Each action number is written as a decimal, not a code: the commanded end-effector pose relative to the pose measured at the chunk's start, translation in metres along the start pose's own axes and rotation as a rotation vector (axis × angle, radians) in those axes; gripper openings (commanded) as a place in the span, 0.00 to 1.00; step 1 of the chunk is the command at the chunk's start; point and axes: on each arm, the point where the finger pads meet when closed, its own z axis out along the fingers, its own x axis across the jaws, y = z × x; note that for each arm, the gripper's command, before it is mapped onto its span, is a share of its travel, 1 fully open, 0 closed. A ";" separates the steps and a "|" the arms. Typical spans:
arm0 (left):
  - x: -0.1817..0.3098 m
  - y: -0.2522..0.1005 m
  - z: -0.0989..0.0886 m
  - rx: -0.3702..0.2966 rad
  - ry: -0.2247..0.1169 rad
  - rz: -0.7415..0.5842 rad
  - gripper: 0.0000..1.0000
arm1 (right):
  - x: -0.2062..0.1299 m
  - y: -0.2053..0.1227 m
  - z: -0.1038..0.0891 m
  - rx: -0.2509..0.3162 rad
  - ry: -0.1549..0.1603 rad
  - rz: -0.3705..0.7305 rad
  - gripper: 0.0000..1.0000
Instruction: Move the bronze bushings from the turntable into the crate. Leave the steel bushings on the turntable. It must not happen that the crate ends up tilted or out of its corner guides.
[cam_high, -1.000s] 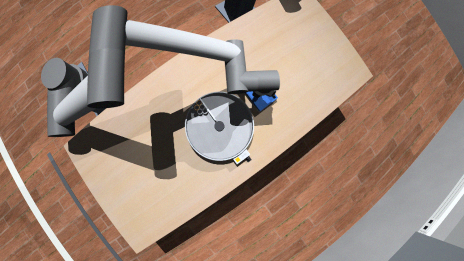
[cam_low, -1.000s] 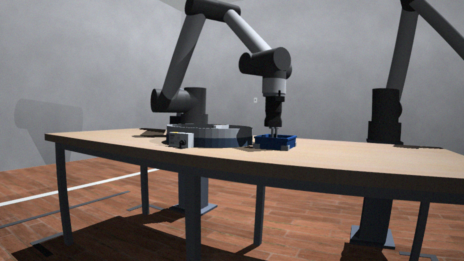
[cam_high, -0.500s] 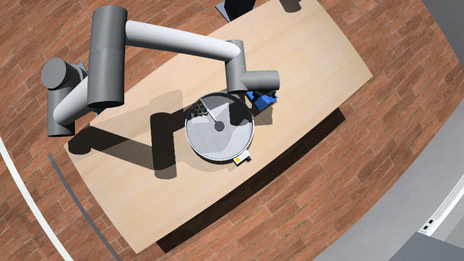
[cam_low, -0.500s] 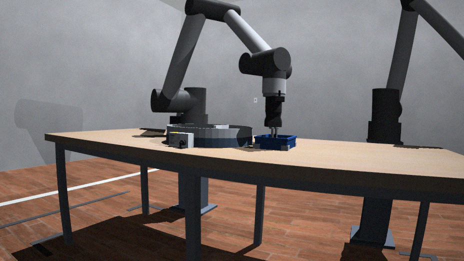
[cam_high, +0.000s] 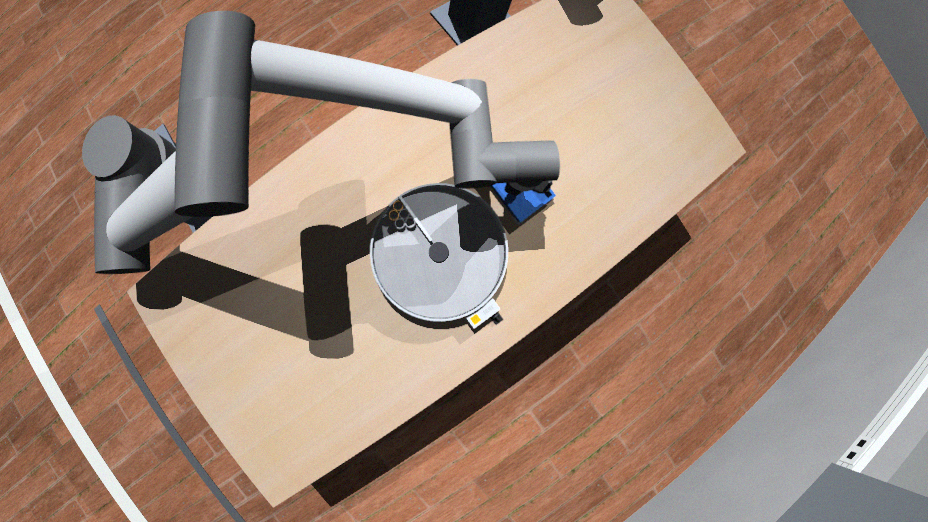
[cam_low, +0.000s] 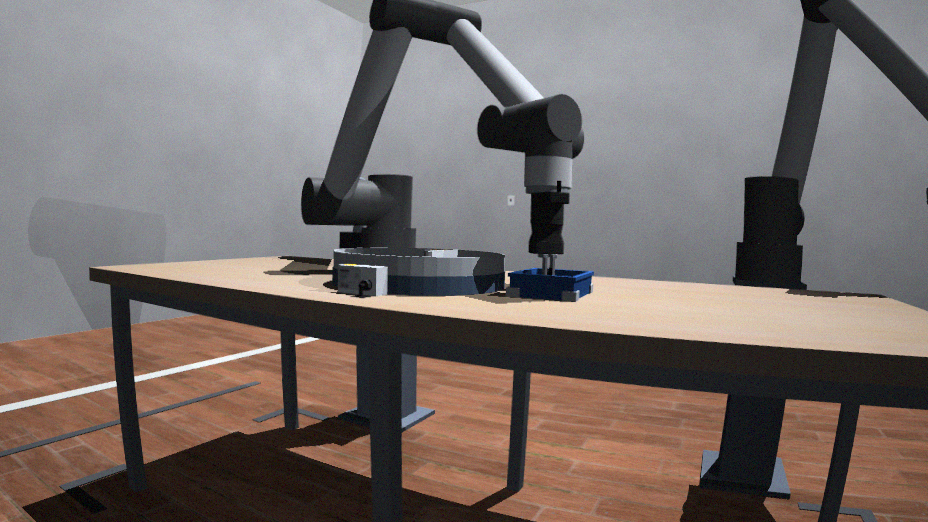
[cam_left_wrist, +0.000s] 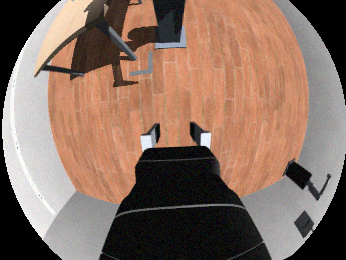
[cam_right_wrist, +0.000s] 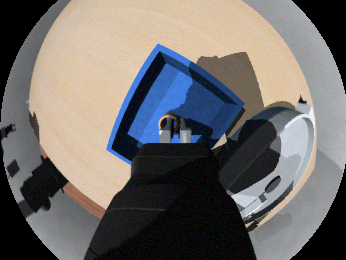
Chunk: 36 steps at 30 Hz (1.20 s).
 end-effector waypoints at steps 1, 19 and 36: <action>0.000 0.000 -0.001 -0.001 0.000 0.000 1.00 | 0.000 -0.001 -0.002 0.002 -0.001 0.000 0.00; 0.000 0.000 -0.001 -0.001 0.000 0.000 1.00 | 0.000 -0.001 -0.002 0.002 -0.001 0.000 0.41; 0.000 0.000 -0.001 -0.001 0.000 0.000 1.00 | 0.000 -0.001 -0.002 0.002 -0.001 0.000 0.41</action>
